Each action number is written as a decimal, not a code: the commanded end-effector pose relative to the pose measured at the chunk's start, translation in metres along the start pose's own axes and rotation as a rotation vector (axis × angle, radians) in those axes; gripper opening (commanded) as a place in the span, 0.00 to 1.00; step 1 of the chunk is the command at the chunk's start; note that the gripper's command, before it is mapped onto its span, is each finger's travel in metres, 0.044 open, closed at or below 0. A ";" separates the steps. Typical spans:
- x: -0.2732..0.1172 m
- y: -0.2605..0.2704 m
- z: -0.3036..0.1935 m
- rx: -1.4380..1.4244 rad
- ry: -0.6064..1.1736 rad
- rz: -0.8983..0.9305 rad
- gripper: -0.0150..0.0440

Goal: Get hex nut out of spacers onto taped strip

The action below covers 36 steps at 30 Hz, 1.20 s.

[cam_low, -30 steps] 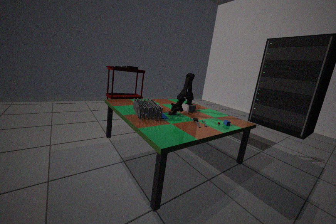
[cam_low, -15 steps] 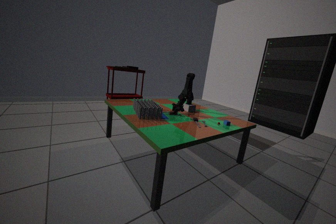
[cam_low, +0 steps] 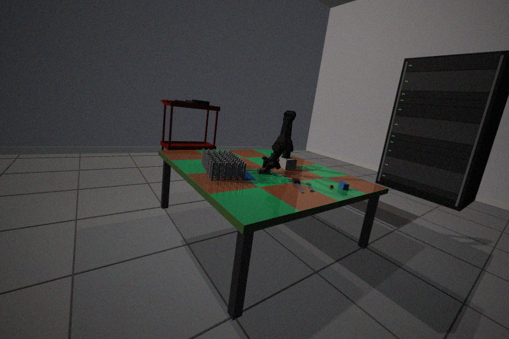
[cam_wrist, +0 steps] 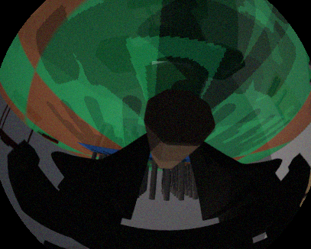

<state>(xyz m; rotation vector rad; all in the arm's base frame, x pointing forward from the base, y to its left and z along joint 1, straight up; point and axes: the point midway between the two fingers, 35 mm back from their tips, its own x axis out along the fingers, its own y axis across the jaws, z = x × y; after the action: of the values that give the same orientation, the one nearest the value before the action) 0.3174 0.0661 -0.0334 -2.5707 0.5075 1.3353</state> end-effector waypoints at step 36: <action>-0.017 0.001 0.024 0.003 0.001 0.004 0.25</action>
<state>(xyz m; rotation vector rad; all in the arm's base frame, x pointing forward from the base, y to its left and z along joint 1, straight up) 0.2916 0.0773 -0.0341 -2.5688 0.5052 1.3382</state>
